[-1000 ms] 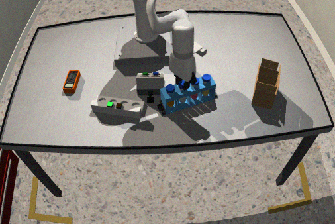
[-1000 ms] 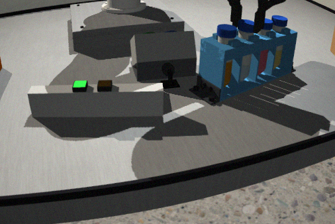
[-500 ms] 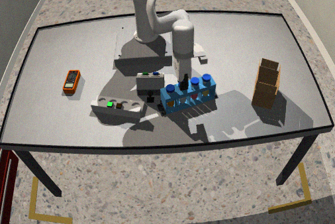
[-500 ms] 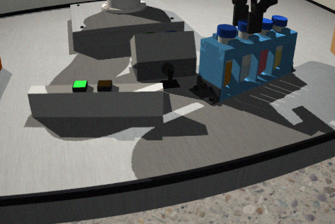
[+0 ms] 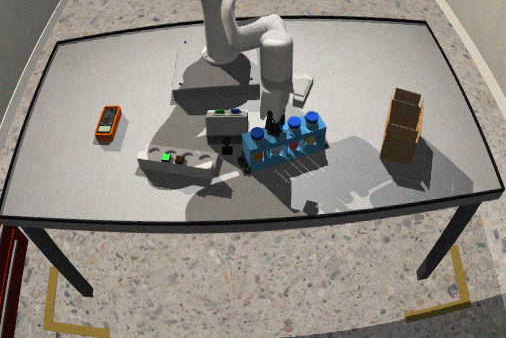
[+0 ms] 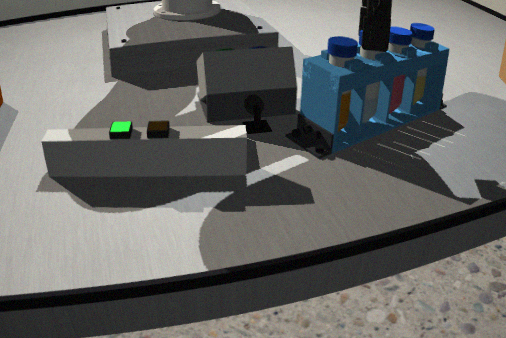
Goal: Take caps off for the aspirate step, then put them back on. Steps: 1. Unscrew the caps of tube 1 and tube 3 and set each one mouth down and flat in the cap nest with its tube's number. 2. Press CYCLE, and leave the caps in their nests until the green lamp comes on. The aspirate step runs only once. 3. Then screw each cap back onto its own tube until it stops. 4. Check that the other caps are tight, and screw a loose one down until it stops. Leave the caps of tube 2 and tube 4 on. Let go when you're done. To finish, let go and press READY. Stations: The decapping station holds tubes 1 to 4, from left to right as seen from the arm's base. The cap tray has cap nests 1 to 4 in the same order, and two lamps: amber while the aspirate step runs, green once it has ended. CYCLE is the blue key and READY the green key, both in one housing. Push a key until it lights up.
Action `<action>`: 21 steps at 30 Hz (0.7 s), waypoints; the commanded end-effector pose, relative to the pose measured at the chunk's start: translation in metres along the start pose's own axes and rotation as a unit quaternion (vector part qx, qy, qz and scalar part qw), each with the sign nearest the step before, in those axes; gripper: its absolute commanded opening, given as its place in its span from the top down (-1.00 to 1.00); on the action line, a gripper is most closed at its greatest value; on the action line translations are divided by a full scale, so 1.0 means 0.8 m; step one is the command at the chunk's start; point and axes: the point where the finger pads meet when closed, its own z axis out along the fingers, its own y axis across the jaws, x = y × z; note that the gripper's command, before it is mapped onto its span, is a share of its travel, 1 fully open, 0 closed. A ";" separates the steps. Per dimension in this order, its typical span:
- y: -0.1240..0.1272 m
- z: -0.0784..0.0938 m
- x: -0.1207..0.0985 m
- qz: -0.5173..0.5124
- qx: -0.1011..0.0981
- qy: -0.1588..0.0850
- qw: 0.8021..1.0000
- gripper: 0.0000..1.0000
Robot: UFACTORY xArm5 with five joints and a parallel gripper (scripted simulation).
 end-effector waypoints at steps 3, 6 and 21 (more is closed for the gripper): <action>0.001 -0.002 0.001 0.032 -0.001 0.002 0.999 1.00; 0.001 -0.002 0.001 0.032 -0.001 0.002 0.999 0.08; 0.001 -0.002 0.001 -0.130 -0.002 0.001 0.991 0.08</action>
